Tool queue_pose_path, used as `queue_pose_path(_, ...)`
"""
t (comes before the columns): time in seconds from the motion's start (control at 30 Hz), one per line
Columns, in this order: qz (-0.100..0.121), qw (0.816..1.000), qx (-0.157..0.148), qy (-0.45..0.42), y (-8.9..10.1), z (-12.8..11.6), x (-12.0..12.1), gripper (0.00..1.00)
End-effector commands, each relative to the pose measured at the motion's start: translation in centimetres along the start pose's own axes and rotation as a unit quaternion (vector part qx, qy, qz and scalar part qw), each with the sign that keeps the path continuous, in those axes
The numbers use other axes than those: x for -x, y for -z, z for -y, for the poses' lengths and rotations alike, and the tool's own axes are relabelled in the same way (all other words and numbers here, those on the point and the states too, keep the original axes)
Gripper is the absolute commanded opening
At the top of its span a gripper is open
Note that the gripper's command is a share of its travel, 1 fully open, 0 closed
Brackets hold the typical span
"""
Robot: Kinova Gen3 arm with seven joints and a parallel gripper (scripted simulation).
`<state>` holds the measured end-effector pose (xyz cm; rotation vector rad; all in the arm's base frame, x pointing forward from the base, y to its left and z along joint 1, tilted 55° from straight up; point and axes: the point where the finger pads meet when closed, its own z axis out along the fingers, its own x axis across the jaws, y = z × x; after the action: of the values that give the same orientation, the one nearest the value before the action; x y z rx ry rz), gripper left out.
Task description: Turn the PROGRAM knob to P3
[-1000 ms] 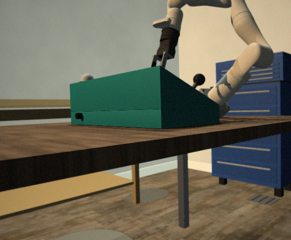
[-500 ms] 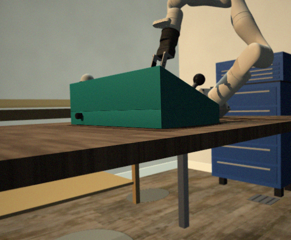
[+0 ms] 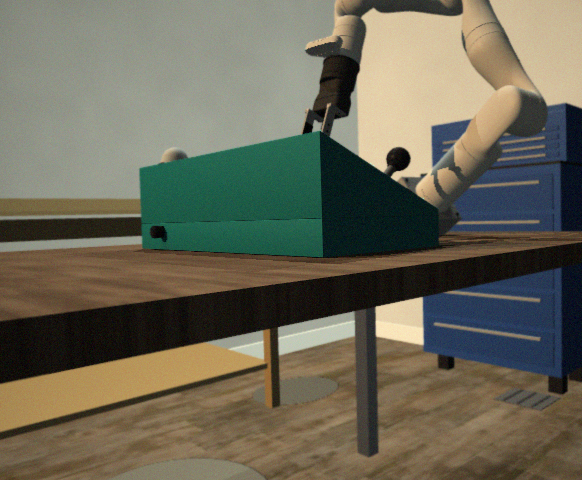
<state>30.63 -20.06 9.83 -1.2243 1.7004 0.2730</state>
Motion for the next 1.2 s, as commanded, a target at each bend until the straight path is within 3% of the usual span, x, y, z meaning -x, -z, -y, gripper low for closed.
queue_pose_path(0.0, -0.001, 1.0, -0.001, 0.0, 0.1, 0.0, 0.0, 1.0)
queue_pose_path(0.27, -0.001, 1.0, -0.001, 0.0, 0.1, 0.4, -0.1, 1.0)
queue_pose_path(0.47, -0.001, 1.0, -0.001, 0.0, 0.0, 4.1, -1.1, 1.0)
queue_pose_path(1.17, -0.001, 1.0, -0.001, 0.0, 0.0, 4.2, -1.1, 1.0)
